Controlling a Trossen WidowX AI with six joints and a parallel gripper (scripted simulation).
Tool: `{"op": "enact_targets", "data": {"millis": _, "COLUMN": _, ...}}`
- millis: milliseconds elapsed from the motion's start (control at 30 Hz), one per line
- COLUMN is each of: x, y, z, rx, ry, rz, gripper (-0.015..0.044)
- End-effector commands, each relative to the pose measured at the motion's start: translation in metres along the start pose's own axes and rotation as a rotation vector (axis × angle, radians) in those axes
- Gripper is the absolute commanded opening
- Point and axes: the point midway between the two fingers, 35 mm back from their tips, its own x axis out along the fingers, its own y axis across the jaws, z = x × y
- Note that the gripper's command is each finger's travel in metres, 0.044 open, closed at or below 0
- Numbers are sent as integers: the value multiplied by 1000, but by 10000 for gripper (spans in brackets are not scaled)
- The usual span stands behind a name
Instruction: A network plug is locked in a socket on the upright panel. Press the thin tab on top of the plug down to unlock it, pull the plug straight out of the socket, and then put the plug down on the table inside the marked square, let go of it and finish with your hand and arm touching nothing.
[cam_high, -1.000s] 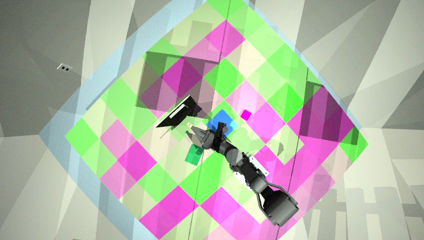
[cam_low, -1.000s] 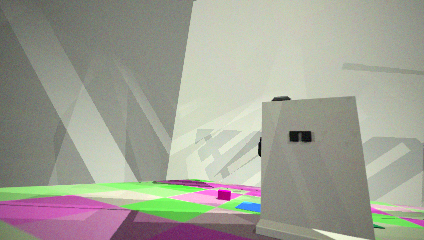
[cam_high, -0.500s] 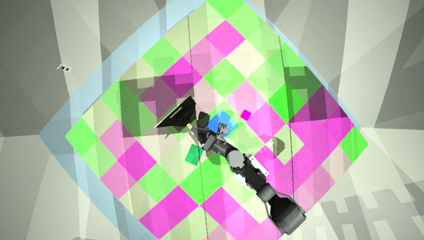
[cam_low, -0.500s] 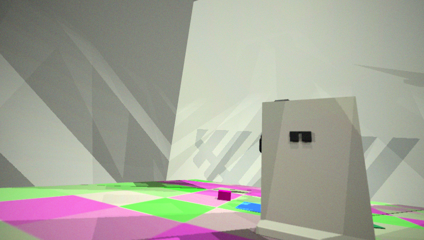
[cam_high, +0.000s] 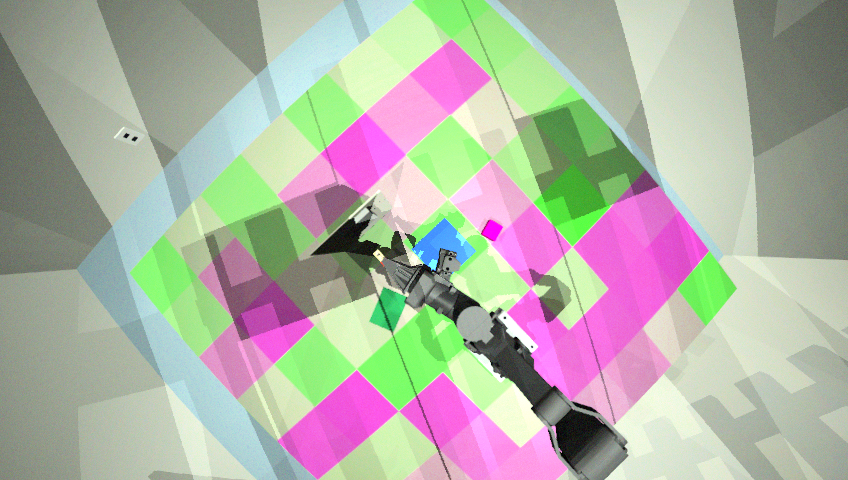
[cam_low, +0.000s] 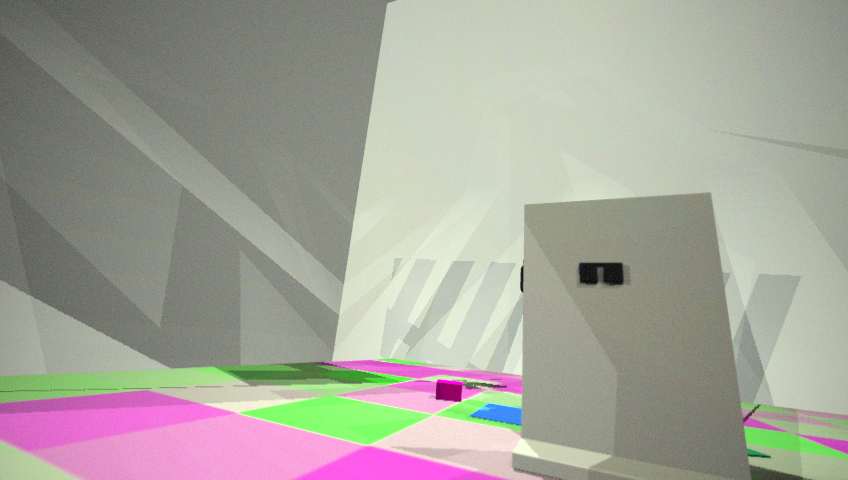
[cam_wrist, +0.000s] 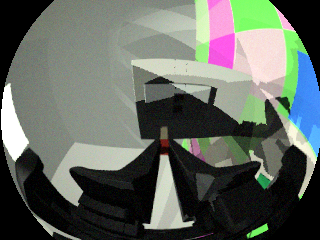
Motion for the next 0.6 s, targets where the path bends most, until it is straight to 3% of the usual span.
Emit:
{"op": "enact_targets", "data": {"millis": 0, "x": 0, "y": 8, "z": 0, "rx": 0, "ry": -3, "rz": 8, "gripper": 0}}
{"op": "enact_targets", "data": {"millis": 567, "x": -12, "y": 28, "z": -5, "rx": 3, "ry": -1, "rz": 7, "gripper": 0}}
